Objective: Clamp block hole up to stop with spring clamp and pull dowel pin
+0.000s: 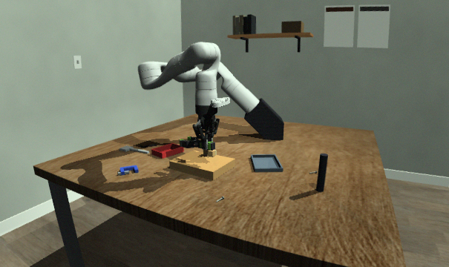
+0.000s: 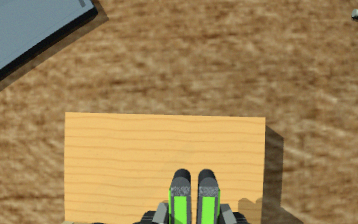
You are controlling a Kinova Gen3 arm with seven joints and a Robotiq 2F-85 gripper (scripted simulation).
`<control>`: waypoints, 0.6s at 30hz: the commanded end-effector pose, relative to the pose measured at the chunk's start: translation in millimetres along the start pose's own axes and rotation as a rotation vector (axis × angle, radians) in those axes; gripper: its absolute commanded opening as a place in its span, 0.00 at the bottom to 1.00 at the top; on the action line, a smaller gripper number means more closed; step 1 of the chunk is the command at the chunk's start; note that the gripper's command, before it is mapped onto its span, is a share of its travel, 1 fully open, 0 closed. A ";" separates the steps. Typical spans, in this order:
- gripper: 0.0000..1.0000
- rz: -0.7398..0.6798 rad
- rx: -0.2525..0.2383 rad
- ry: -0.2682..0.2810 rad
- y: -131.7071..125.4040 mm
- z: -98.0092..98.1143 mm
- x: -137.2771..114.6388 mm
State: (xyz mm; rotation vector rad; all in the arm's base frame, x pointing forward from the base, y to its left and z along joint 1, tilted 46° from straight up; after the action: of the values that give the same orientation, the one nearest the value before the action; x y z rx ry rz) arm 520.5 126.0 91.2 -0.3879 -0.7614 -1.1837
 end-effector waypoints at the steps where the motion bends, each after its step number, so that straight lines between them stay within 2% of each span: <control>1: 0.32 0.000 0.002 0.000 0.5 3.2 -0.1; 18: 0.32 0.000 0.002 0.000 0.4 4.8 -0.1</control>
State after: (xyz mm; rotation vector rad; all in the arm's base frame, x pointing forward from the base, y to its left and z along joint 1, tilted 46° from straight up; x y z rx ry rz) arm 519.3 128.4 93.8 -0.3879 -0.7615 -1.1837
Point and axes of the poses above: the point where the finger pads meet when closed, its own z axis back along the fingers, its own y axis across the jaws, x = y × z, the point moved 2 cm from there along z, back along the fingers, and after that the axes turned 15 degrees about z, right-handed, at the moved point
